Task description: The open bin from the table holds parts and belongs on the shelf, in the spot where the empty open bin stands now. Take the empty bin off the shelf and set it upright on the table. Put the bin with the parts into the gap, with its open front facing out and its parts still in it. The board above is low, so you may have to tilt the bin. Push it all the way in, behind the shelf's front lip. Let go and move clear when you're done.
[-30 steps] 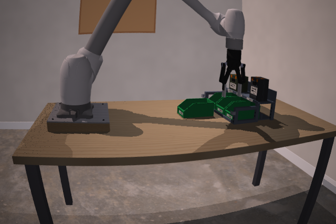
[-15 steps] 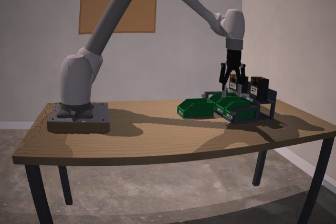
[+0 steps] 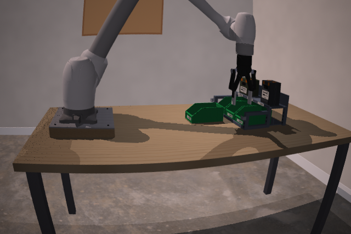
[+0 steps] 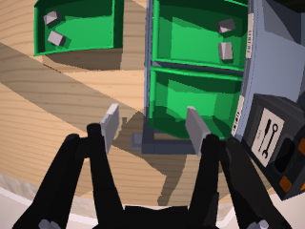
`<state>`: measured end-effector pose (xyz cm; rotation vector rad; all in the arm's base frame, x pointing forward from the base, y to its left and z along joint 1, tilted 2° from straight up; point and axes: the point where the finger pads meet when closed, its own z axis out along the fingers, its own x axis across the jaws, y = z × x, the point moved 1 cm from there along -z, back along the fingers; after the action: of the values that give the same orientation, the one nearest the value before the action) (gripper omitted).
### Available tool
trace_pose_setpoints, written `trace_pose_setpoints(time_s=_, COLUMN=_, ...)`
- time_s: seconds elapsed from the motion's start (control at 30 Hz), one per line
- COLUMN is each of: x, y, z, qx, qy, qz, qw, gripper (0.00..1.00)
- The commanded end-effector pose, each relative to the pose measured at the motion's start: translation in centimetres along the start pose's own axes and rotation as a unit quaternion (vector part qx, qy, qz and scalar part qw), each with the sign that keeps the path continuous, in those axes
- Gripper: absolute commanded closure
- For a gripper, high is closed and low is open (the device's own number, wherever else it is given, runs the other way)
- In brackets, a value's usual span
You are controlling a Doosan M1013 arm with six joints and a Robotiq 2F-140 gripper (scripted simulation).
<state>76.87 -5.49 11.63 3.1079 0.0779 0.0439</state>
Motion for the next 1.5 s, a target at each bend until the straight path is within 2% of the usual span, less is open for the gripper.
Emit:
trace_pose_setpoints(time_s=0.0, x=0.0, y=0.0, z=0.4, qx=0.000, qy=0.000, qz=0.000, qw=1.000, gripper=0.38)
trace_pose_setpoints(time_s=0.7, x=0.0, y=0.0, z=4.1, qx=0.000, qy=0.000, qz=0.000, qw=1.000, gripper=0.38)
trace_pose_setpoints(time_s=1.47, x=0.0, y=0.0, z=5.1, qx=0.000, qy=0.000, qz=0.000, qw=1.000, gripper=0.38)
